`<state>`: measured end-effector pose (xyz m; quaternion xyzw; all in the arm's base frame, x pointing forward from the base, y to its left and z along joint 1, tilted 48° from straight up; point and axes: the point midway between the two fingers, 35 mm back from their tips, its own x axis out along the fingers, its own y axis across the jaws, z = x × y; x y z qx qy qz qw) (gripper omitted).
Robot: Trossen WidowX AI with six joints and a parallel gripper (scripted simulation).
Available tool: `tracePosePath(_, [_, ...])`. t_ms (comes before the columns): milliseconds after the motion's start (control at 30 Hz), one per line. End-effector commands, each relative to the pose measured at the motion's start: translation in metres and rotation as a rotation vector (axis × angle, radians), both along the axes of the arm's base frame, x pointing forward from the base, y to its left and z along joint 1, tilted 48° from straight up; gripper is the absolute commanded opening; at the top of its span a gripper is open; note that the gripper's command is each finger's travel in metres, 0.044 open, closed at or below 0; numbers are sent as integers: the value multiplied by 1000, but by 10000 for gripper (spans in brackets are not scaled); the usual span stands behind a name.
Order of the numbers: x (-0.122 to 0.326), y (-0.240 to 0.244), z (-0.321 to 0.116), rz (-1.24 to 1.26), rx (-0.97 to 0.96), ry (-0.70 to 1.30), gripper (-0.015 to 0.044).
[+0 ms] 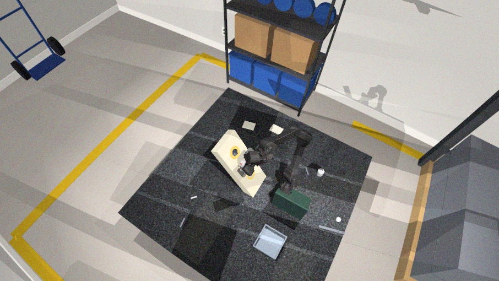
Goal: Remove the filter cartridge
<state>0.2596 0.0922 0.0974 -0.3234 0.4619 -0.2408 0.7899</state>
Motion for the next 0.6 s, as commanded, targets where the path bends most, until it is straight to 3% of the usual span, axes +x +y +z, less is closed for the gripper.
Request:
tracePosePath(0, [1,-6,-6,1,-5,19,305])
tracePosePath(567, [14,-25,-22,1,-5,18,305])
